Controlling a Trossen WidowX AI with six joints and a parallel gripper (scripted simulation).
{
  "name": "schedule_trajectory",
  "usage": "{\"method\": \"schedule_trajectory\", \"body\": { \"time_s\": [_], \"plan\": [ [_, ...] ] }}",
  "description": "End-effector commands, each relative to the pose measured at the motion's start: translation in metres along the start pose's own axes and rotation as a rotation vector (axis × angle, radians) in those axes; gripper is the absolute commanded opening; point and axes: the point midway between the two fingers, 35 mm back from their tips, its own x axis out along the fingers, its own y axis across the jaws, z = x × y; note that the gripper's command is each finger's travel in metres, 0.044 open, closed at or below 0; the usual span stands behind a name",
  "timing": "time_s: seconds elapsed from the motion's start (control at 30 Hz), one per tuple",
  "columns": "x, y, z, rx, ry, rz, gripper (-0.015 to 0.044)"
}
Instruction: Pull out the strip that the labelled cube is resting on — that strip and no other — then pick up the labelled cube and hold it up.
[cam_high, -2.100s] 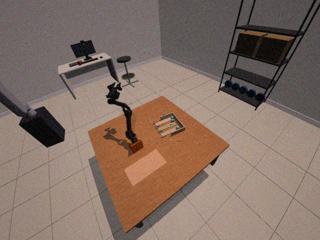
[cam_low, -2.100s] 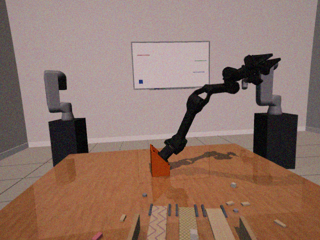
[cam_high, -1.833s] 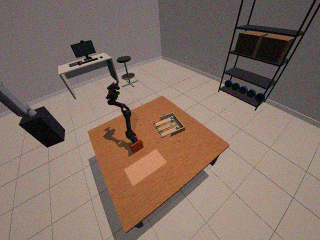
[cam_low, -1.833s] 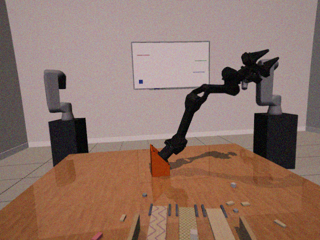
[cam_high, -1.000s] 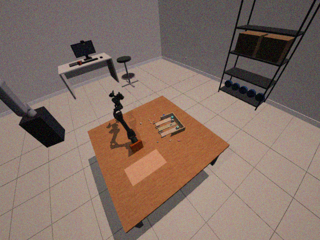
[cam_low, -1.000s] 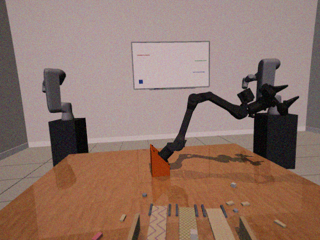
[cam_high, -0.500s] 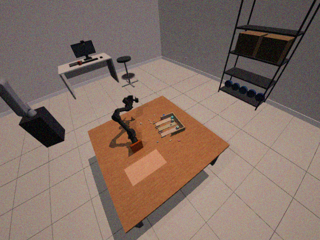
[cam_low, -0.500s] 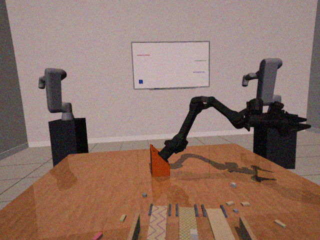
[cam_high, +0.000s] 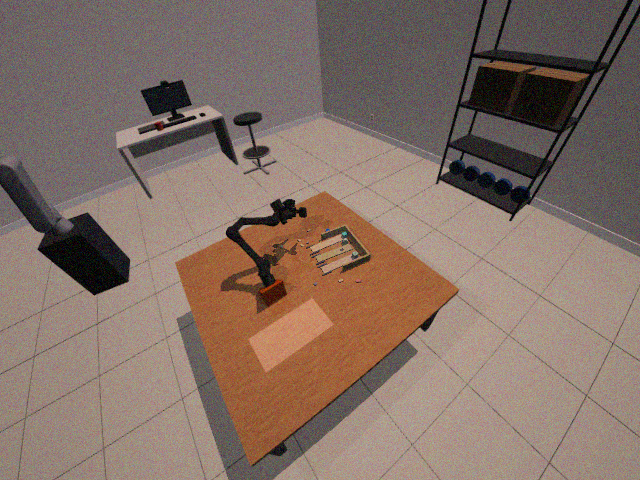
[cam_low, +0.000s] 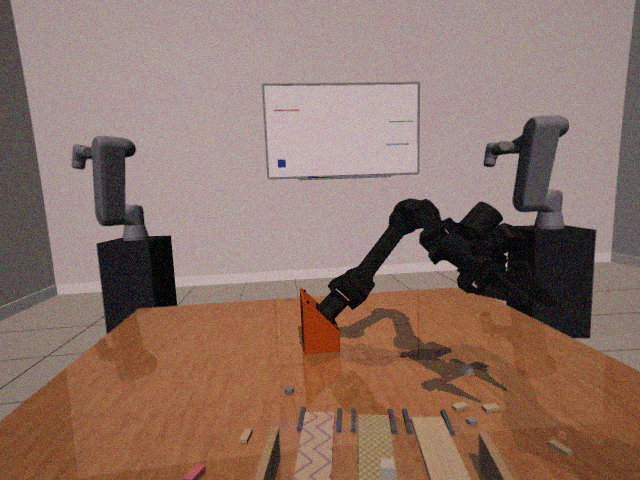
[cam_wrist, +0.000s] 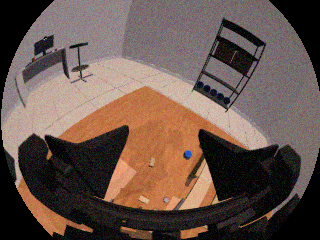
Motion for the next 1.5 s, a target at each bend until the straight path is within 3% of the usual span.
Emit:
{"method": "schedule_trajectory", "body": {
  "time_s": [0.0, 0.27, 0.47, 0.9, 1.07, 1.4, 1.47],
  "plan": [
    [-0.024, -0.064, -0.027, 0.006, 0.091, -0.119, 0.04],
    [-0.101, -0.159, -0.083, 0.142, 0.244, -0.279, 0.04],
    [-0.173, -0.193, -0.129, 0.364, 0.28, -0.323, 0.04],
    [-0.181, -0.195, -0.134, 0.391, 0.275, -0.325, 0.04],
    [-0.17, -0.208, -0.142, 0.396, 0.363, -0.342, 0.0269],
    [-0.142, -0.254, -0.193, 0.572, 0.784, -0.352, 0.0006],
    [-0.138, -0.259, -0.206, 0.607, 0.879, -0.338, 0.0]
  ]
}}
